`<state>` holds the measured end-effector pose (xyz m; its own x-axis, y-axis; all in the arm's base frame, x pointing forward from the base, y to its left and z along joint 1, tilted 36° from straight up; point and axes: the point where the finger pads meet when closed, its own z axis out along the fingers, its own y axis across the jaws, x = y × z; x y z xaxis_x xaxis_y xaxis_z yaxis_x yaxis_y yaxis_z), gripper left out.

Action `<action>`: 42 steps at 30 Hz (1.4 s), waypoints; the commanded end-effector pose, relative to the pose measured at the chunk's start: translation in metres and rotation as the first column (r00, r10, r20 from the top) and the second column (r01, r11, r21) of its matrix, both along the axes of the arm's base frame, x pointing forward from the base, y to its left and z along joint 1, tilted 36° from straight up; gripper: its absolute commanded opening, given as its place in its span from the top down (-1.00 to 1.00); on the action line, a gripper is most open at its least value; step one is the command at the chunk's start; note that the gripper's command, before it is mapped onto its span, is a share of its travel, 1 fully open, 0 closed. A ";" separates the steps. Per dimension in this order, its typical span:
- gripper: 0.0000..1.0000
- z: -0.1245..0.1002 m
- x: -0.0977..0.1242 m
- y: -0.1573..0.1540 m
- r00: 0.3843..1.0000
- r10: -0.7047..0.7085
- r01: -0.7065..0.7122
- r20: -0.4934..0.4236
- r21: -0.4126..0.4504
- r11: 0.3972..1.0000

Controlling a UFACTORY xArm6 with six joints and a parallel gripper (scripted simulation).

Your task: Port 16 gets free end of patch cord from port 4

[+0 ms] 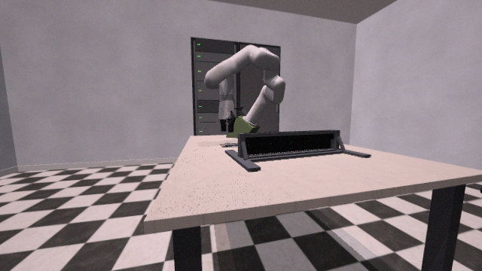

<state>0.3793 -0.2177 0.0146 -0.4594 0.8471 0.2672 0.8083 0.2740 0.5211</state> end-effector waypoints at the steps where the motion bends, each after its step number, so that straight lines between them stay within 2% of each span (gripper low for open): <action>1: 1.00 0.001 0.000 -0.001 1.000 -0.001 0.001 0.002 -0.001 1.000; 33: 1.00 0.002 0.001 -0.001 1.000 0.000 0.000 0.004 -0.003 1.000; 36: 1.00 0.015 0.007 0.004 0.999 0.020 -0.019 0.036 -0.018 1.000; 39: 1.00 0.047 0.020 0.019 0.991 0.072 -0.065 0.116 -0.060 0.996; 42: 1.00 0.069 0.027 0.030 0.980 0.109 -0.094 0.169 -0.093 0.991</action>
<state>0.3963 -0.1999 0.0545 -0.5372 0.8238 0.1810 0.7334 0.3502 0.5827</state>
